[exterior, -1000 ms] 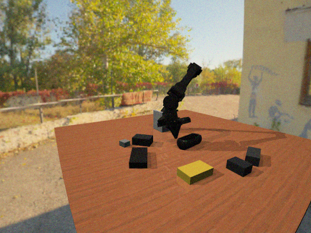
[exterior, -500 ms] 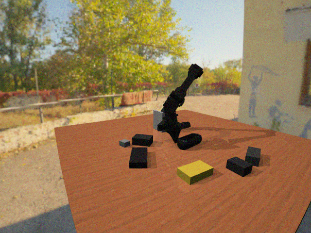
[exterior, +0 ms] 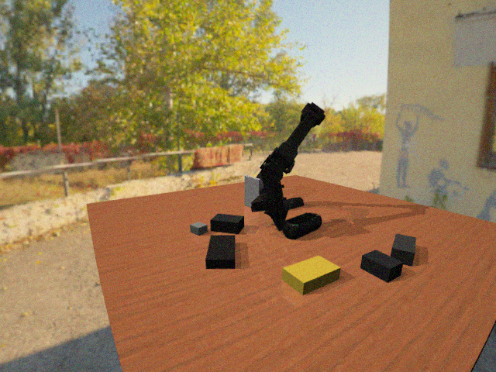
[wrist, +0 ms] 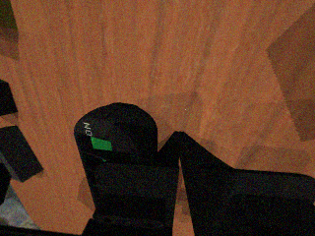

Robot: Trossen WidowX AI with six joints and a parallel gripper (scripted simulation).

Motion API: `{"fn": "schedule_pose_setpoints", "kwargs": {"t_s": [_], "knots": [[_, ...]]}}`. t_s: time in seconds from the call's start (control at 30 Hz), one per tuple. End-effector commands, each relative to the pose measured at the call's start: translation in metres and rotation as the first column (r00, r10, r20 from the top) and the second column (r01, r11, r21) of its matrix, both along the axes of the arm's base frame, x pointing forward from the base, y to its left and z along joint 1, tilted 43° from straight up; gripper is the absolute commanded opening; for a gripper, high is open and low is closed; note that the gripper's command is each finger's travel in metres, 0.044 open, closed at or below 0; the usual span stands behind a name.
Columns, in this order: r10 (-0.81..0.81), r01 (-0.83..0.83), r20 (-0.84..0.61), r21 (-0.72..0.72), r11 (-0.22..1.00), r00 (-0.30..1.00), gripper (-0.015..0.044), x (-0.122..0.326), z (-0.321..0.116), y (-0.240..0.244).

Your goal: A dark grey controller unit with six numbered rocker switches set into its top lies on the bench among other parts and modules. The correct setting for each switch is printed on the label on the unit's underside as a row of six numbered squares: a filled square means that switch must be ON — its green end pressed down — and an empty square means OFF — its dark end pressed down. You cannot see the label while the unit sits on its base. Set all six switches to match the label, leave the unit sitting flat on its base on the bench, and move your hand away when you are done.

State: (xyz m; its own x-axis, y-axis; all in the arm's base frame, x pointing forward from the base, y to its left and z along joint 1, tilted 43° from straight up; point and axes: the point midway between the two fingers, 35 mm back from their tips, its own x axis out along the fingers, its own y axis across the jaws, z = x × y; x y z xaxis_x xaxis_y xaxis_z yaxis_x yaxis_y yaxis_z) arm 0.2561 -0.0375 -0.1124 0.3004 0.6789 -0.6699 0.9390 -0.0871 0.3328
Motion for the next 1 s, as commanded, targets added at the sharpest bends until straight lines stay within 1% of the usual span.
{"fn": "schedule_pose_setpoints", "kwargs": {"t_s": [0.0, 0.97], "knots": [[-0.004, 0.004, 0.000, 0.004, 1.000, 1.000, 0.0000, 0.002, 0.000, 0.000], [-0.004, 0.004, 0.001, 0.004, 1.000, 1.000, 0.0000, 0.014, 0.002, 0.002]]}}
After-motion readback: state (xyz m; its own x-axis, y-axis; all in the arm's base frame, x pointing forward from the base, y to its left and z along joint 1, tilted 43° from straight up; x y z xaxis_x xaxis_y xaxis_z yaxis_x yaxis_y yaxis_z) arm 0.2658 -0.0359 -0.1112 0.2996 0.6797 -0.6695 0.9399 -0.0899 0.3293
